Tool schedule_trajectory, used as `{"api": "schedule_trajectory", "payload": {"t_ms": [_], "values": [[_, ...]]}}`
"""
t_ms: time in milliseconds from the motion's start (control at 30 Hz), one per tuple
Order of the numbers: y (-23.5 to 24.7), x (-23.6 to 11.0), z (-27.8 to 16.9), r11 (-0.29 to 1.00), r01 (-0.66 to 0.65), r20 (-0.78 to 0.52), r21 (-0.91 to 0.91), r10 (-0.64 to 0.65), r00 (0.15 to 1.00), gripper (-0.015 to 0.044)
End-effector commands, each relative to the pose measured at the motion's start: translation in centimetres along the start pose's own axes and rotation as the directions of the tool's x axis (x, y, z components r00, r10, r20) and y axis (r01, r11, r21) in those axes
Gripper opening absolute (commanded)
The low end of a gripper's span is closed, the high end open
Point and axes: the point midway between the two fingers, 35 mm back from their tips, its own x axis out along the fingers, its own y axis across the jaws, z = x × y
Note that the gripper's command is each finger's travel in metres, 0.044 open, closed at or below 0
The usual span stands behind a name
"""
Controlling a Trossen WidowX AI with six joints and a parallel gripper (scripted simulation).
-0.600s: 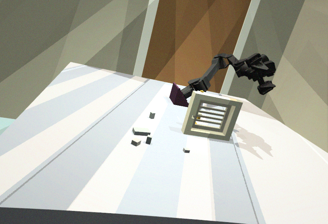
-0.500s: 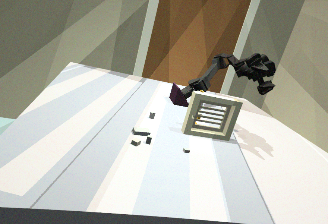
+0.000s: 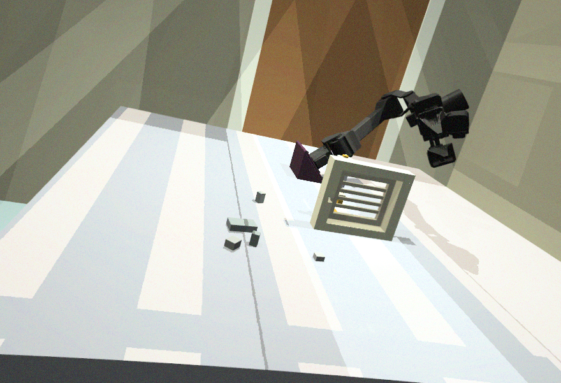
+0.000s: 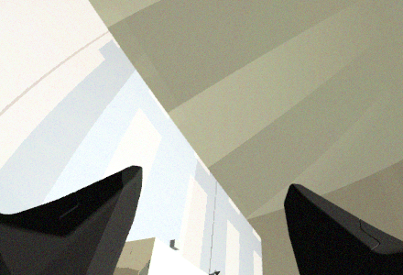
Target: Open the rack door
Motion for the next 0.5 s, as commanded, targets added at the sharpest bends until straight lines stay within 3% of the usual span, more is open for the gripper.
{"api": "schedule_trajectory", "payload": {"t_ms": [0,467], "values": [[-0.8,1.2,-1.3,1.000,-0.024,-0.100,-0.020,0.022,0.995,0.0288],[-3.3,3.8,-7.0,0.990,-0.137,-0.410,0.025,0.135,0.902,0.0288]]}}
